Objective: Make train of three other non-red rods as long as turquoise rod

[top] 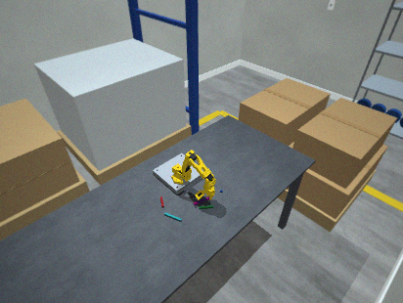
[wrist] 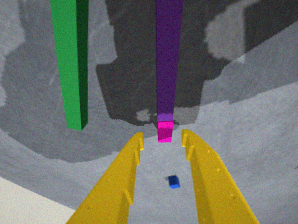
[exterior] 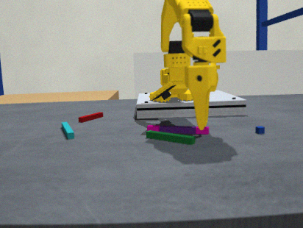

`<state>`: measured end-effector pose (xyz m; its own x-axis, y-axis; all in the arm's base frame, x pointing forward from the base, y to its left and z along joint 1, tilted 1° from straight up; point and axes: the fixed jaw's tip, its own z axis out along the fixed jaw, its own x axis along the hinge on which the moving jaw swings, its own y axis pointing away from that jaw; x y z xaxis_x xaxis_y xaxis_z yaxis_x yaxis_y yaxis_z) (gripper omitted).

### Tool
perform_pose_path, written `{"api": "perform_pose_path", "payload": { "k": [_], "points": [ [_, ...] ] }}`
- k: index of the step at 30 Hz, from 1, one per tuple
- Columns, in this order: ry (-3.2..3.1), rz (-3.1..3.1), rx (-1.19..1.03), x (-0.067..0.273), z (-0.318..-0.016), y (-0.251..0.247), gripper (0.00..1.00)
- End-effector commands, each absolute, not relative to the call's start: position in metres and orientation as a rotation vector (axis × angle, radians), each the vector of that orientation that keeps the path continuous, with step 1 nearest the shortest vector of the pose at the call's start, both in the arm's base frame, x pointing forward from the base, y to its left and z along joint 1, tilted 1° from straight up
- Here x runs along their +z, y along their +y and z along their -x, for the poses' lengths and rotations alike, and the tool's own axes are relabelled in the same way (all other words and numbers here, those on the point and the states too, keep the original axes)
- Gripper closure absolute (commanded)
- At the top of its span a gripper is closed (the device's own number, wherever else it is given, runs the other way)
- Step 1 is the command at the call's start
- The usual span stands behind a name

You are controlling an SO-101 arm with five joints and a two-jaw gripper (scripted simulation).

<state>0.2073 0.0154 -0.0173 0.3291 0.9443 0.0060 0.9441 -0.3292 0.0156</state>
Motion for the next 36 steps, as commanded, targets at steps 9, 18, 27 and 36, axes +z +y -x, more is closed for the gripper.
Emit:
{"api": "perform_pose_path", "payload": {
  "k": [9,18,27,36],
  "points": [
    [1.825,-2.555,0.004,-0.018,-0.207,0.014,0.83],
    [1.825,-2.555,0.004,-0.009,-0.207,0.014,0.83],
    [1.825,-2.555,0.004,-0.001,-0.207,0.014,0.83],
    [1.825,-2.555,0.004,0.001,-0.206,0.014,0.83]
  ]
}}
